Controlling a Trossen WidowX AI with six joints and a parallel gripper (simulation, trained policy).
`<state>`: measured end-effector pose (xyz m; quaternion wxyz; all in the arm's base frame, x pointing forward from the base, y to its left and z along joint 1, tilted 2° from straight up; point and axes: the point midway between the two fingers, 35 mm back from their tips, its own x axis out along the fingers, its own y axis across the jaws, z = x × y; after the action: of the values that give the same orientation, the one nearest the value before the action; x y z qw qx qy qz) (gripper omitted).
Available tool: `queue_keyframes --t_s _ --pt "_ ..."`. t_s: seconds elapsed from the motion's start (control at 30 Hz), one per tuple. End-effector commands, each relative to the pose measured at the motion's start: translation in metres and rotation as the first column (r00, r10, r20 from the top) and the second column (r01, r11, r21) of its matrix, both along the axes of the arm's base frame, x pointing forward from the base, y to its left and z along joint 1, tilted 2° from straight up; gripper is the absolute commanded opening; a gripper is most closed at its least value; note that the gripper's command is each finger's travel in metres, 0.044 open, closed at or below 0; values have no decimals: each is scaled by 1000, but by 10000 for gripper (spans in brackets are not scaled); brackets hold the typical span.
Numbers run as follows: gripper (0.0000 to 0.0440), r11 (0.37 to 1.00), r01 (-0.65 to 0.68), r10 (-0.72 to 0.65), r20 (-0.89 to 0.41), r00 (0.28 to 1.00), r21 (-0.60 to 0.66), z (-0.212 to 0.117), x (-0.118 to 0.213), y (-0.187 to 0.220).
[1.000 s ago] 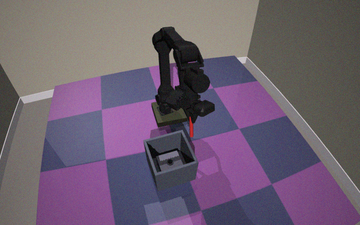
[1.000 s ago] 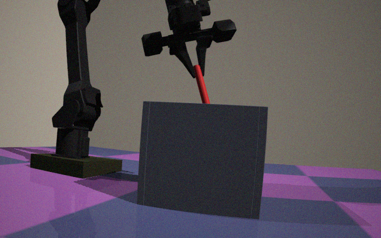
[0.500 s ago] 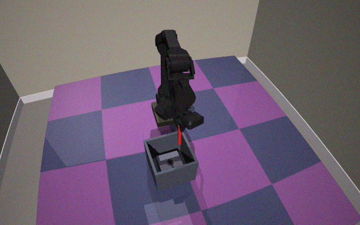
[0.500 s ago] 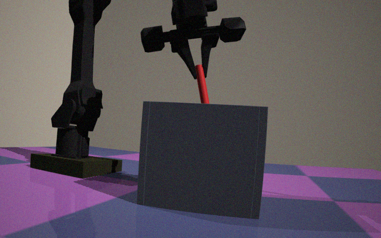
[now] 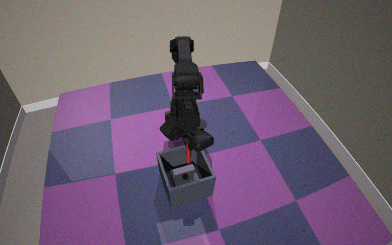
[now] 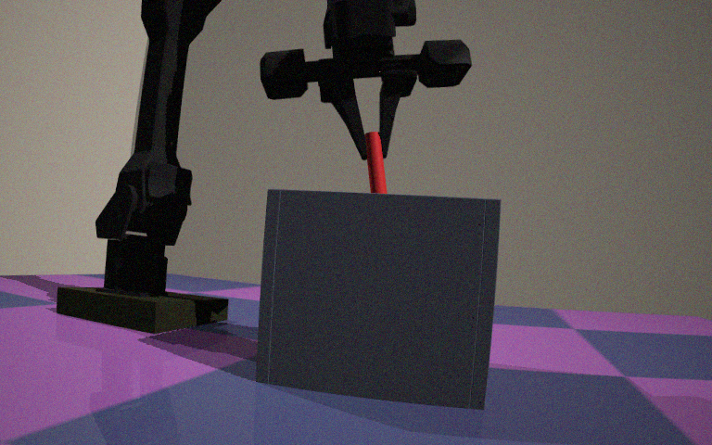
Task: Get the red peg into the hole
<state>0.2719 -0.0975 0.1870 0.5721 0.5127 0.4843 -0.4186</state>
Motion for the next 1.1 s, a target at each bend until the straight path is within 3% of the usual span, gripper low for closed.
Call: queue_keyframes --t_s 0.0,1.07 --pt "0 1000 -8 8 -5 1000 7 -3 1 -4" --pt "7 994 -73 79 -68 995 86 -84 24 -20"
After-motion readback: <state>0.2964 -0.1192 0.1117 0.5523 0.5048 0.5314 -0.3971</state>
